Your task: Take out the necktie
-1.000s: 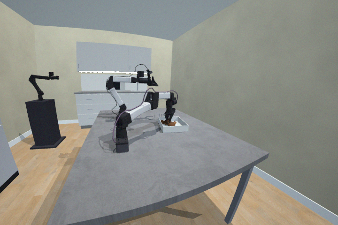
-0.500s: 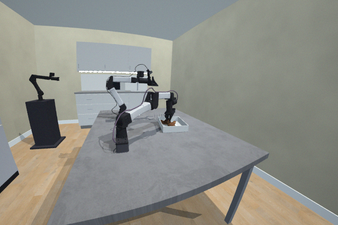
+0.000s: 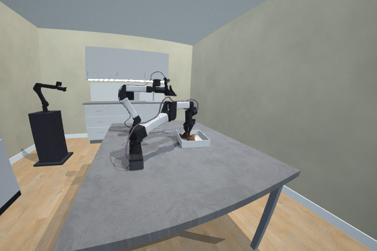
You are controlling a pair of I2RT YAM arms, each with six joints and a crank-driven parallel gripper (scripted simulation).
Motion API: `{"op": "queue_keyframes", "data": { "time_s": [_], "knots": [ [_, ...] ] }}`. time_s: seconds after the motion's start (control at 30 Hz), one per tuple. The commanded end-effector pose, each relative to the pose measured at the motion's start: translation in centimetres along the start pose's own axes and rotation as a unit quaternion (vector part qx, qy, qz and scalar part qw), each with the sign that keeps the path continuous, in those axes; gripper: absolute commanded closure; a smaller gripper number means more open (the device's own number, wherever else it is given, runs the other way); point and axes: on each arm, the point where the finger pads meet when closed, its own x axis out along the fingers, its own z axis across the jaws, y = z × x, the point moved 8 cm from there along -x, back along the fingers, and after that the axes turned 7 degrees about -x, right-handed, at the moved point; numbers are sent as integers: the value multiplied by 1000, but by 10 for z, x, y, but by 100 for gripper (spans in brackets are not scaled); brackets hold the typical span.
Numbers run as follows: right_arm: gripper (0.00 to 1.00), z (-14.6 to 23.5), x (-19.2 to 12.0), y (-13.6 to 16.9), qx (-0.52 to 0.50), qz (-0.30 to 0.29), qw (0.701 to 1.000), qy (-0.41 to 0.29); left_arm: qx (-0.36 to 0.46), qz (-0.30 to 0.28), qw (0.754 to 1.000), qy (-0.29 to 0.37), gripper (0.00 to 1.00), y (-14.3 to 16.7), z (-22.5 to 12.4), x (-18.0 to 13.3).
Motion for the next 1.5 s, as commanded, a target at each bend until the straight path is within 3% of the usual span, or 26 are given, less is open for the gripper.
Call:
{"op": "queue_keyframes", "data": {
  "time_s": [0.0,0.87,1.47],
  "knots": [
    [95,-8,-42,-21,6,51,998,-31,0,0,1000,0,0,0,0,0],
    [95,-11,-82,-25,6,47,998,-29,0,0,1000,0,0,0,0,0],
    [95,-14,-133,-29,7,39,999,-26,0,0,1000,0,0,0,0,0]
  ]
}}
